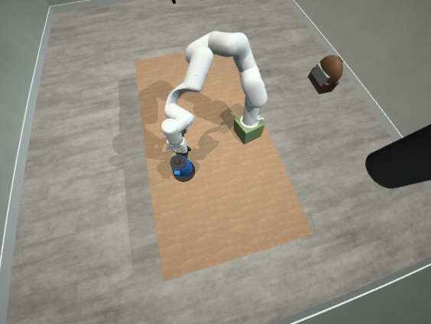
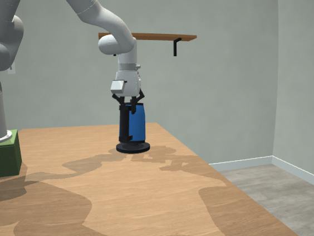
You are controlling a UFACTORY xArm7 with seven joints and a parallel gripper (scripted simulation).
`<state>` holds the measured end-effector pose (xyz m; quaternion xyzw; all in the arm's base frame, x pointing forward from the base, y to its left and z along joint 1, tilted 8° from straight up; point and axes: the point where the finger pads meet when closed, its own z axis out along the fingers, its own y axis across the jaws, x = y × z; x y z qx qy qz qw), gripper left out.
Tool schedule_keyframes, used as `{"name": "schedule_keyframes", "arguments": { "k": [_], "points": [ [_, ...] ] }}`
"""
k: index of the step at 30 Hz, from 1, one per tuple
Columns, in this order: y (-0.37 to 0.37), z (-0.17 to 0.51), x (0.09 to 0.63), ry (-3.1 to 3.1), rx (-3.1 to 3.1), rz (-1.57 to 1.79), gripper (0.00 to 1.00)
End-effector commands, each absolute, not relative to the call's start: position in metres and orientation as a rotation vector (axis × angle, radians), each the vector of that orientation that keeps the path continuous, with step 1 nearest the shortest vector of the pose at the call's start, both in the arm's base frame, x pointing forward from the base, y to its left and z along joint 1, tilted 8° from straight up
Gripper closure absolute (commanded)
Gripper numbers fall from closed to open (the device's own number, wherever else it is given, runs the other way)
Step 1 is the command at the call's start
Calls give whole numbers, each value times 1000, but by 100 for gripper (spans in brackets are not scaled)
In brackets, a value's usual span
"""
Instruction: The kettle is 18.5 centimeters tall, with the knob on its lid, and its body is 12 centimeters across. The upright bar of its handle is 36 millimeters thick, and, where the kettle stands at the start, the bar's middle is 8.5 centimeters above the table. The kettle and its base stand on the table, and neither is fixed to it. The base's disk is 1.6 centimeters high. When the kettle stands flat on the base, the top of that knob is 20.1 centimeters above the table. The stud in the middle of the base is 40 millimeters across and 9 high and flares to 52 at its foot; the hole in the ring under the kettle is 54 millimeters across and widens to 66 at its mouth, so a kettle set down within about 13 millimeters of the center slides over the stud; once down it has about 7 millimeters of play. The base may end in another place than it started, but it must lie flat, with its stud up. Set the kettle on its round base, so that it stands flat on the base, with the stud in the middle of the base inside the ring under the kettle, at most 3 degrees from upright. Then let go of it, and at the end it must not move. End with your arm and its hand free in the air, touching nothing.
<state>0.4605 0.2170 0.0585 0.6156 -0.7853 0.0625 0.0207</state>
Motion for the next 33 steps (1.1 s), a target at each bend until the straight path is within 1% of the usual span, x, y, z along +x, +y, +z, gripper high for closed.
{"name": "schedule_keyframes", "arguments": {
  "k": [1,33],
  "points": [
    [218,59,462,-2438,1913,196,100],
    [218,56,462,-2438,1913,196,100]
  ]
}}
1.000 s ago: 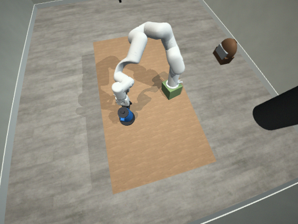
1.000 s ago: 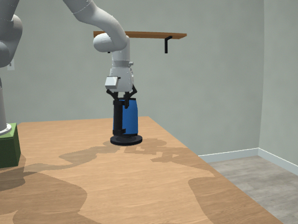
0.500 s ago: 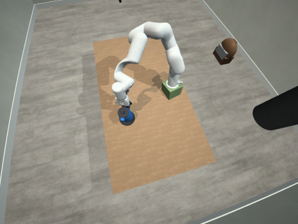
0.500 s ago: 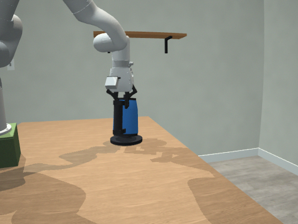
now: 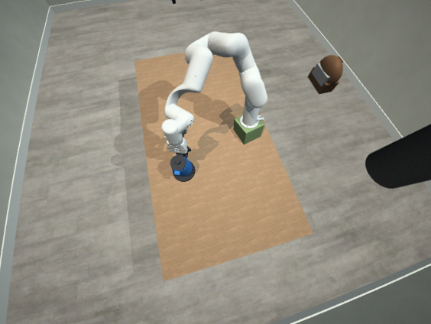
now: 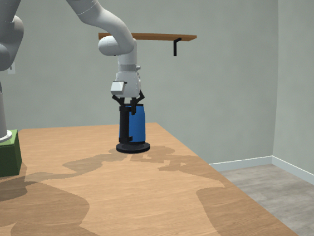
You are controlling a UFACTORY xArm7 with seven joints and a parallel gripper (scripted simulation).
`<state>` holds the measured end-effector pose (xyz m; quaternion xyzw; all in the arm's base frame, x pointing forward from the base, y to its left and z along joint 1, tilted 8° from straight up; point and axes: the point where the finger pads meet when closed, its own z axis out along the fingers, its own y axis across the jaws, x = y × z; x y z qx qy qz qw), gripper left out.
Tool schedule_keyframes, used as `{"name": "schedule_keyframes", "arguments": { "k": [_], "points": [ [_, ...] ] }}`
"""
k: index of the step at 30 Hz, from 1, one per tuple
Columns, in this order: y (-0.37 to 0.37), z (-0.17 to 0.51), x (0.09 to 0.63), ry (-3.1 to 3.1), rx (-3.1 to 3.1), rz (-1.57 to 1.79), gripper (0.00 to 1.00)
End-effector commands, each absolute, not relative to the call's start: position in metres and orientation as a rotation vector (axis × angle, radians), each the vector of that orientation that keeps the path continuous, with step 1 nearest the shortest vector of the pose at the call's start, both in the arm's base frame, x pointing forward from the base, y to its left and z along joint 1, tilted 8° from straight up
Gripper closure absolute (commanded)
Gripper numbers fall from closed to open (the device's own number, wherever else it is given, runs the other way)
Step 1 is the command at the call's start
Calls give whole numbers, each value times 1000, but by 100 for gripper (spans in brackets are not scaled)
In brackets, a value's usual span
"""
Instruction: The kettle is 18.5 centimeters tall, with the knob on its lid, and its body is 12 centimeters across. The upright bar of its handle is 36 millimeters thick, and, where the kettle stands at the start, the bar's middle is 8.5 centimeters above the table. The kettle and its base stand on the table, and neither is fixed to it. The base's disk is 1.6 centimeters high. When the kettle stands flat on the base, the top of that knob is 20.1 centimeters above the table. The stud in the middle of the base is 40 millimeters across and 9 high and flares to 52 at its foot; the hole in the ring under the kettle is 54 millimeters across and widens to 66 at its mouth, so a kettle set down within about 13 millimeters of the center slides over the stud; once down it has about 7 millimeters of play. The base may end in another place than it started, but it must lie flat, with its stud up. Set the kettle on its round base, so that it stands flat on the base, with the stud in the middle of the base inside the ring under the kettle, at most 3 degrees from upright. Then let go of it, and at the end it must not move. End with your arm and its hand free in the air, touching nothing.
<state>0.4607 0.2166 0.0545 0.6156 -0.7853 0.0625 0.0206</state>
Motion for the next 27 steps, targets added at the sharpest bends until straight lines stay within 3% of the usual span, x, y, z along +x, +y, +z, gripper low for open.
{"name": "schedule_keyframes", "arguments": {
  "k": [1,27],
  "points": [
    [218,56,462,-2438,1913,196,100],
    [217,53,462,-2438,1913,196,100]
  ]
}}
